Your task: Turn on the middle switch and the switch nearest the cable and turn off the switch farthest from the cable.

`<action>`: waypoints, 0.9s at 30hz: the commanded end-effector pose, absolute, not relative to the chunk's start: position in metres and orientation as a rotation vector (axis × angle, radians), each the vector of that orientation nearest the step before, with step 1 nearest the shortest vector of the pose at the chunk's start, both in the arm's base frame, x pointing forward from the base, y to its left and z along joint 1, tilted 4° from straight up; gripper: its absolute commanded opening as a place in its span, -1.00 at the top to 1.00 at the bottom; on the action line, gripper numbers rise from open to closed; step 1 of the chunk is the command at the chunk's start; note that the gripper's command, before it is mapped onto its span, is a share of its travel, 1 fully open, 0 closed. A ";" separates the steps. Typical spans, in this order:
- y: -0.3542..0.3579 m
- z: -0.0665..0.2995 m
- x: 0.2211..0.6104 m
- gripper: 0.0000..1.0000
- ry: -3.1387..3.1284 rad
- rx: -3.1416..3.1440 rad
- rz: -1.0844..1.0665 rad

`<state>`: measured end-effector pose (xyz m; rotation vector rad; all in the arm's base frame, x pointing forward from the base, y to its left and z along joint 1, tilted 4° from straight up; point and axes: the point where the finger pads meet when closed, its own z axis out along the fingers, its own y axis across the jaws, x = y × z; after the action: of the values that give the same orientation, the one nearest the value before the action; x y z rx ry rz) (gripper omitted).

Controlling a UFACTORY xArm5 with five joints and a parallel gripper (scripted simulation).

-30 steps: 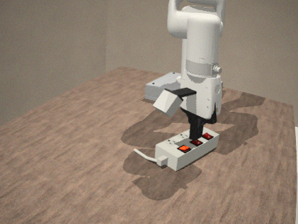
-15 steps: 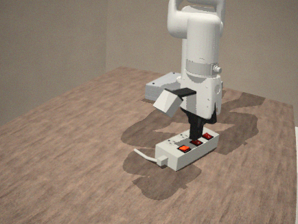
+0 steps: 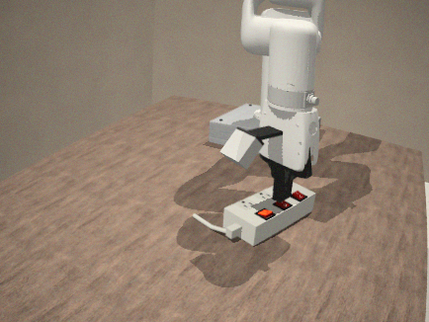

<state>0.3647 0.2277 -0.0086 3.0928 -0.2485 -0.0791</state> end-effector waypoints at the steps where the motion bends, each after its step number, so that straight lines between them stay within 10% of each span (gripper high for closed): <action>1: 0.228 -0.007 0.366 1.00 -0.249 3.095 -0.075; 27: 0.228 -0.007 0.366 1.00 -0.249 3.095 -0.075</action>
<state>0.3647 0.2277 -0.0086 3.0928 -0.2485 -0.0791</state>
